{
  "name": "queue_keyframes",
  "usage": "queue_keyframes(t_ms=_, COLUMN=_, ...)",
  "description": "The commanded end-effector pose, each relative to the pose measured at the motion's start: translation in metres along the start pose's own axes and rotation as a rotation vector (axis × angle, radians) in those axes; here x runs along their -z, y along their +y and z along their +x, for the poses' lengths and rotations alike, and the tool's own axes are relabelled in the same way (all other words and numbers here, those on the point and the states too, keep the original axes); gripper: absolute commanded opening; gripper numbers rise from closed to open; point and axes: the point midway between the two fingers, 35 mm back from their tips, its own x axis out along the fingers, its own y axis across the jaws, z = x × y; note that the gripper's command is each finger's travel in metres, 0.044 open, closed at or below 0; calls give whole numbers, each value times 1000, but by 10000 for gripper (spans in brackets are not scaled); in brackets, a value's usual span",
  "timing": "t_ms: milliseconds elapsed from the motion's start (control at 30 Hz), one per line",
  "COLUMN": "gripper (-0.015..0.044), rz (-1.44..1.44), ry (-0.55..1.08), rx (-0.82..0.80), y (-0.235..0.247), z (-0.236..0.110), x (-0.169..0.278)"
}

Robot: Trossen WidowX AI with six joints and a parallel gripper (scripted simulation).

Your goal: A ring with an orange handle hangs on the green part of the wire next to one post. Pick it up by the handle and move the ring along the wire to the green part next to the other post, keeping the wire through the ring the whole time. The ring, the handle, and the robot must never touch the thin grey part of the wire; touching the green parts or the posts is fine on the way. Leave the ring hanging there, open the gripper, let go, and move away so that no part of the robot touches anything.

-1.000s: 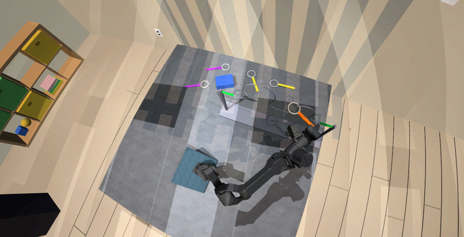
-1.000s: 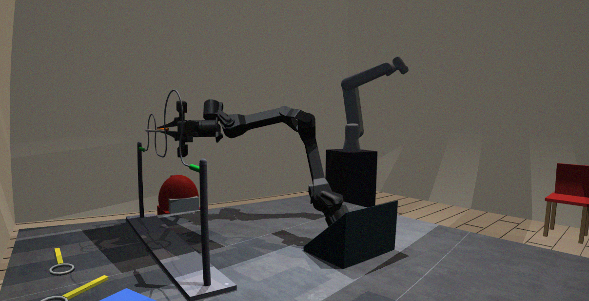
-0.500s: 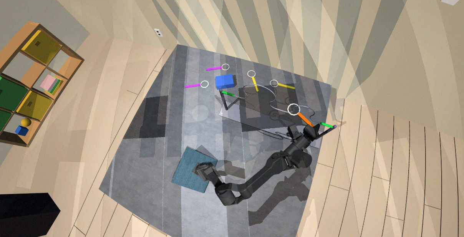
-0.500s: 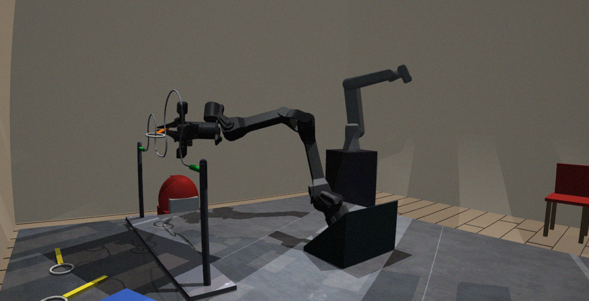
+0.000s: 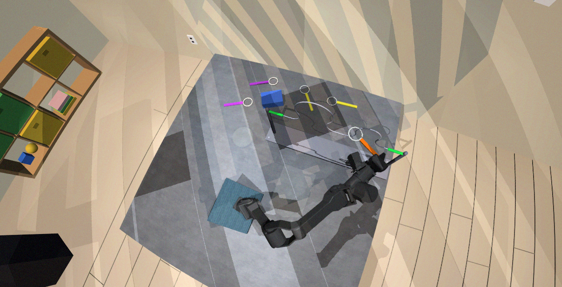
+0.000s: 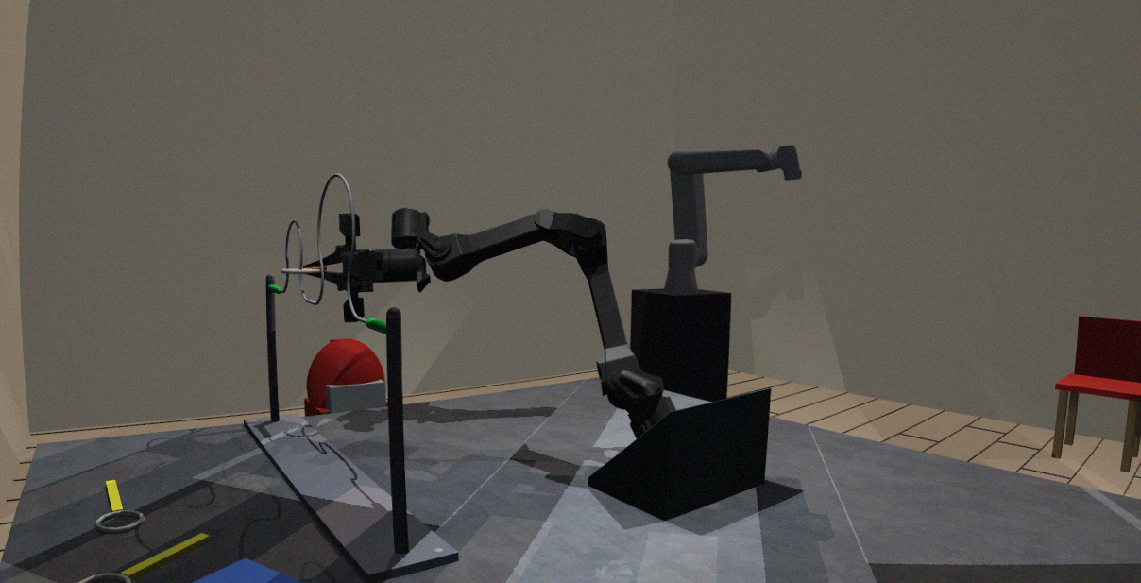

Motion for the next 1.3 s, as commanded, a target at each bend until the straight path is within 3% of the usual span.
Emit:
queue_keyframes(t_ms=0, gripper=-150, rz=84, ry=-2, rx=-55, y=18, z=0, x=0)
queue_keyframes(t_ms=1267, gripper=-150, rz=867, ry=-45, rx=-510, y=133, z=-27, x=-59)
